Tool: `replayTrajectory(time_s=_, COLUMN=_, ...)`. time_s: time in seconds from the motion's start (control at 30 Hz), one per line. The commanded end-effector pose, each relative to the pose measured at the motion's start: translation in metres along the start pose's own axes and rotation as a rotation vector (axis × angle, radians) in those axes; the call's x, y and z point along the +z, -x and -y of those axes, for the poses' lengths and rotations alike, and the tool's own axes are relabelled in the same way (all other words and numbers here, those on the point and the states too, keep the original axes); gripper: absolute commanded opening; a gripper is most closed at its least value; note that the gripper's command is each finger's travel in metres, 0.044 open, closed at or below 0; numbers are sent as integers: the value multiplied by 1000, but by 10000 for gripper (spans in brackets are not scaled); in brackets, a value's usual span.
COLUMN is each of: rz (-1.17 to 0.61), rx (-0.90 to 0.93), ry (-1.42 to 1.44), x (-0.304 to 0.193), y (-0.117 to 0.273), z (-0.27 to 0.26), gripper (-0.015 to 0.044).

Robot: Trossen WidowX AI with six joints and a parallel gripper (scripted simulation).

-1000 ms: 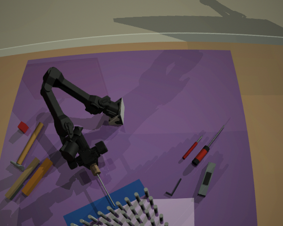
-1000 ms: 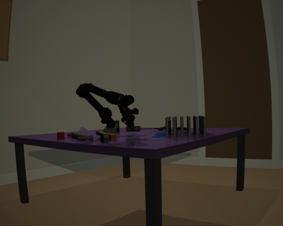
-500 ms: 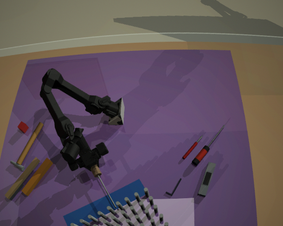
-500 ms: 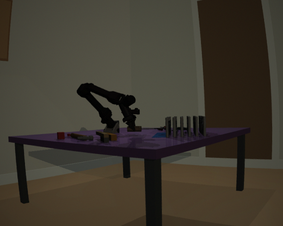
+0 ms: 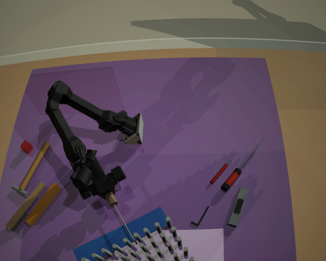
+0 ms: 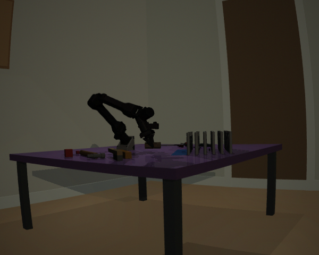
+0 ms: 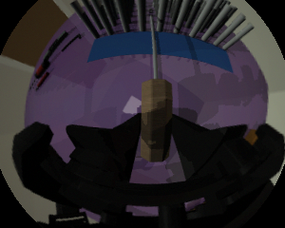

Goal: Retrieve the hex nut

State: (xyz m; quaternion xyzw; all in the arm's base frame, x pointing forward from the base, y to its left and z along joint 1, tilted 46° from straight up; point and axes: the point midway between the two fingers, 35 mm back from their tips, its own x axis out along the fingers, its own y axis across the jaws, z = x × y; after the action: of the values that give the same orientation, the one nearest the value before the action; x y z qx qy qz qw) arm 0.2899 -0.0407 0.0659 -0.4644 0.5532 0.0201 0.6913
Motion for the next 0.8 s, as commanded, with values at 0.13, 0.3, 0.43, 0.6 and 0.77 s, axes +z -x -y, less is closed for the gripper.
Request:
replayTrajectory(time_s=0.13, rz=7, rx=-7, ry=-9, x=7, y=-1, z=3, gripper=0)
replayTrajectory(time_s=0.3, rz=7, rx=-7, ry=-10, x=9, y=-2, z=3, gripper=0)
replayTrajectory(time_s=0.43, rz=7, rx=-7, ry=-10, x=11, y=-3, z=4, gripper=0)
replayTrajectory(time_s=0.6, rz=7, rx=-7, ry=-10, x=14, y=-4, z=4, gripper=0)
replayTrajectory(time_s=0.77, rz=7, rx=-7, ry=-10, x=17, y=-5, z=4, gripper=0)
